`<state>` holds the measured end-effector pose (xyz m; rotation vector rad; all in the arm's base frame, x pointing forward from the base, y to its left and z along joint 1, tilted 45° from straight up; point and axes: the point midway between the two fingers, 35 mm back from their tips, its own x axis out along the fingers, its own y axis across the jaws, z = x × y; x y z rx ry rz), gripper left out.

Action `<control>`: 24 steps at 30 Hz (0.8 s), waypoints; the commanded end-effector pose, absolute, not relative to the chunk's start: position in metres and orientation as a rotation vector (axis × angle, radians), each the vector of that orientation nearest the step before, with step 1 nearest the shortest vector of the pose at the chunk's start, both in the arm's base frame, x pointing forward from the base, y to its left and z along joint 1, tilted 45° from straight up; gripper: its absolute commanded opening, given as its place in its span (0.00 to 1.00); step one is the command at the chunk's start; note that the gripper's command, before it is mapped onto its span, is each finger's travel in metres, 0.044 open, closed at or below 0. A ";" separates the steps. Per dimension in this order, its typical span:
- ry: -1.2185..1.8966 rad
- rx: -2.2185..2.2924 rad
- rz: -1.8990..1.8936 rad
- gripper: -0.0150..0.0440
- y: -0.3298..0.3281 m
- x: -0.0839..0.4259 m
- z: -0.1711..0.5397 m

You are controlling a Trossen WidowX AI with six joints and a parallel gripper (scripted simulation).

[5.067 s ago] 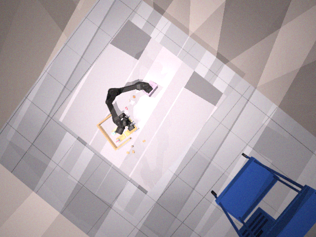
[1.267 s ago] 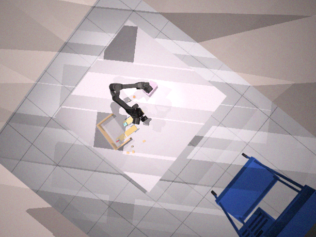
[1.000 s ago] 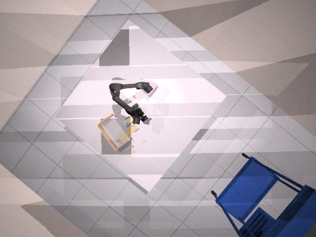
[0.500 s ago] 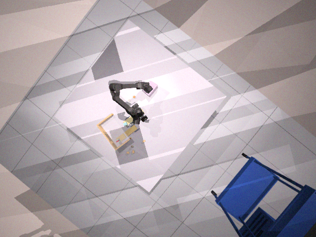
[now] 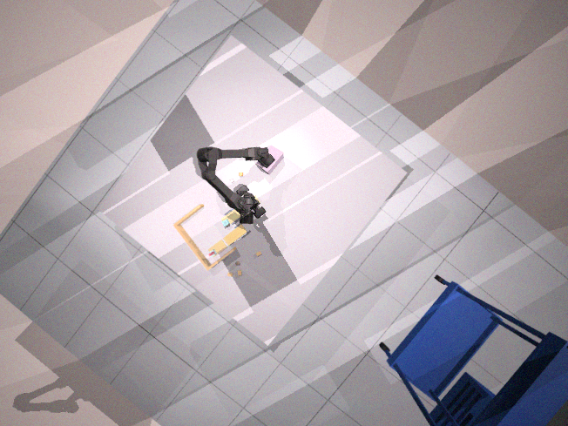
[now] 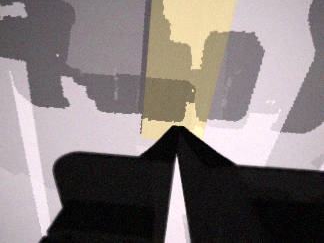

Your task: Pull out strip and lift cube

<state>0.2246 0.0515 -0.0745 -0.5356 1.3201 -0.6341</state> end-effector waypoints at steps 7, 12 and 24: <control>1.261 -0.406 -0.722 0.43 0.064 0.248 -0.060; 1.257 -0.399 -0.727 0.65 0.065 0.262 -0.056; 1.254 -0.398 -0.727 1.00 0.069 0.299 -0.046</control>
